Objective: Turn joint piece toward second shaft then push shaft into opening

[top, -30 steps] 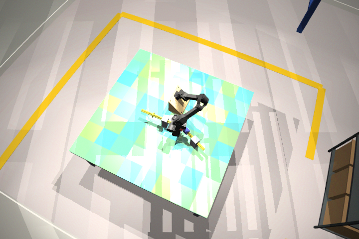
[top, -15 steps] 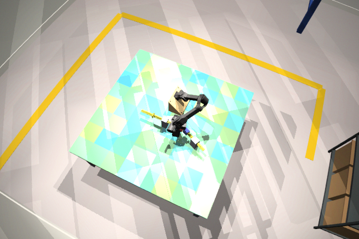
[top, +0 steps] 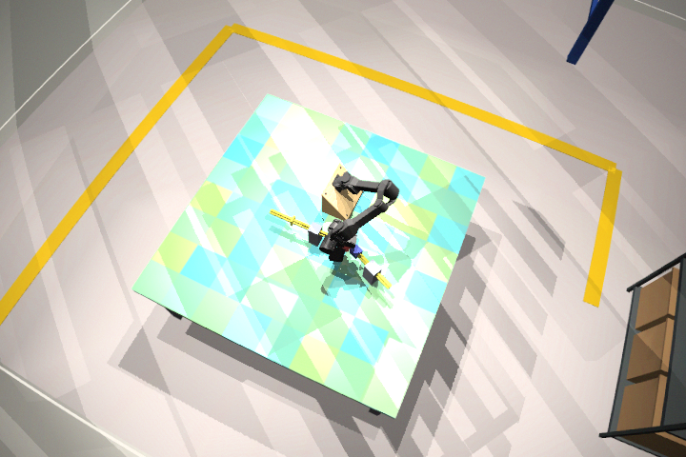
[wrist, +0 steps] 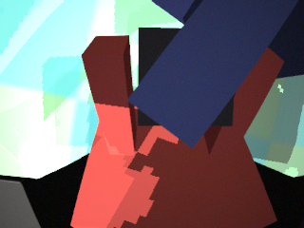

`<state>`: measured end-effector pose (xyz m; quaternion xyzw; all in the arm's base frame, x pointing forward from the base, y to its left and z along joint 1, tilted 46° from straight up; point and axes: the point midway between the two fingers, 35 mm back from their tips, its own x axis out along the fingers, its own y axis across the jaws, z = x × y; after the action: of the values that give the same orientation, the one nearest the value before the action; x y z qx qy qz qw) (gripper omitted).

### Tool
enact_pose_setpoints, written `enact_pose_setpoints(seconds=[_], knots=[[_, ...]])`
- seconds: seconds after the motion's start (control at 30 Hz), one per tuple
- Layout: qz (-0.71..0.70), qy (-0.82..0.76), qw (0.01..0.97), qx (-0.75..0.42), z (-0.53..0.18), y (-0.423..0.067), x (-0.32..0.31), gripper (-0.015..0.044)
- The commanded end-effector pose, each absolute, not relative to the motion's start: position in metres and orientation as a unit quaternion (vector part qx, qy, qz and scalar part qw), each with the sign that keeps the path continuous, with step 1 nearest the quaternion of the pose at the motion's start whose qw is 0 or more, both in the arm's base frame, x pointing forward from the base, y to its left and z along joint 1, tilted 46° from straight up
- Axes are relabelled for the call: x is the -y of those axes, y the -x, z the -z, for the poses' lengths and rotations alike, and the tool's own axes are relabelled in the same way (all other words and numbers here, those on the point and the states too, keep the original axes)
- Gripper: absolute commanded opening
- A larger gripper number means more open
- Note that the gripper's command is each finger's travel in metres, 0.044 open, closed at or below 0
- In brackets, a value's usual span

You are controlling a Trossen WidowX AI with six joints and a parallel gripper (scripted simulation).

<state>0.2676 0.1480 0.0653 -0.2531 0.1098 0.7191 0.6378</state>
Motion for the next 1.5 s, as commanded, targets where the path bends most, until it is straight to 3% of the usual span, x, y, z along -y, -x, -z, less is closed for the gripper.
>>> enact_pose_setpoints(seconds=[0.0, 0.8, 1.47], knots=[[-0.712, 0.265, 0.637, -0.13, -0.065, -0.267, -0.146, 0.0], [-0.647, 0.356, 0.614, -0.278, -0.07, -0.264, -0.128, 0.0], [-0.639, 0.369, 0.609, -0.293, -0.071, -0.265, -0.126, 0.0]])
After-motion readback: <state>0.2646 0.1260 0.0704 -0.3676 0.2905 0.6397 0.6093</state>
